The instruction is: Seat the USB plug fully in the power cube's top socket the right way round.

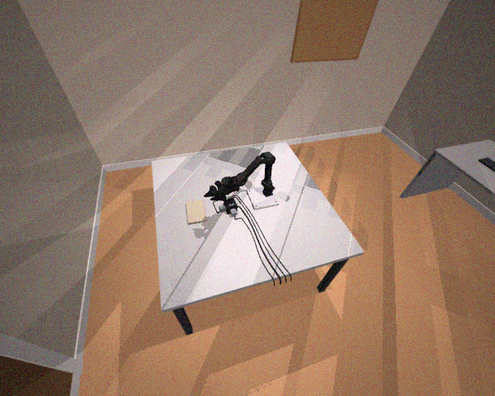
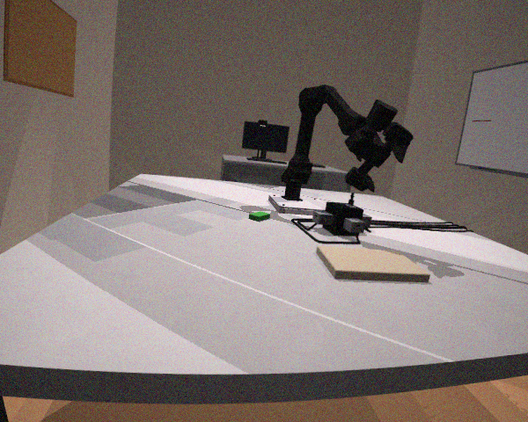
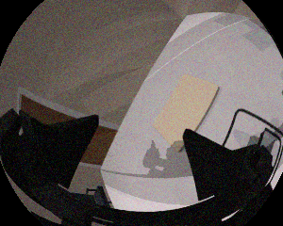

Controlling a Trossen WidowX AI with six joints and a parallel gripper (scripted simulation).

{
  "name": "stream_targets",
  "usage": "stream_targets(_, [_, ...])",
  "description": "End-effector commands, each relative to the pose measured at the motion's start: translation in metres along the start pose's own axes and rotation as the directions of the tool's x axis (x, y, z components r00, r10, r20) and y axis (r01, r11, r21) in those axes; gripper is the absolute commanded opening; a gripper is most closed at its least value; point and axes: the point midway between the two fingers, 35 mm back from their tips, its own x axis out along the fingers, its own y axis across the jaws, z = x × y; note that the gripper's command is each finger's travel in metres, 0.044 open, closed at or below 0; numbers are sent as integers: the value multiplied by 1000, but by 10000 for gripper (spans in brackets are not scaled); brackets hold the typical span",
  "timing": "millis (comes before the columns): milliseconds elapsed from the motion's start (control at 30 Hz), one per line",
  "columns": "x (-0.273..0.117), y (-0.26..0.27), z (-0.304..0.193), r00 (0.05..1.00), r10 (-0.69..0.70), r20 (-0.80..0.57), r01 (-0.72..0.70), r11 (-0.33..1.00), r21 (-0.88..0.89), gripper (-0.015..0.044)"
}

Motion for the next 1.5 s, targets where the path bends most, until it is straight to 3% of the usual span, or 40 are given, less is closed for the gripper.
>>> stream_targets(0, [-14, -44, -22, 858, -449, -249, 464, 886, -2, 440])
stream_targets(500, [-105, -82, -16, 446, -822, -353, 874, 486, -27, 440])
stream_targets(1467, [-103, -88, -17, 446, -822, -353, 874, 486, -27, 440])
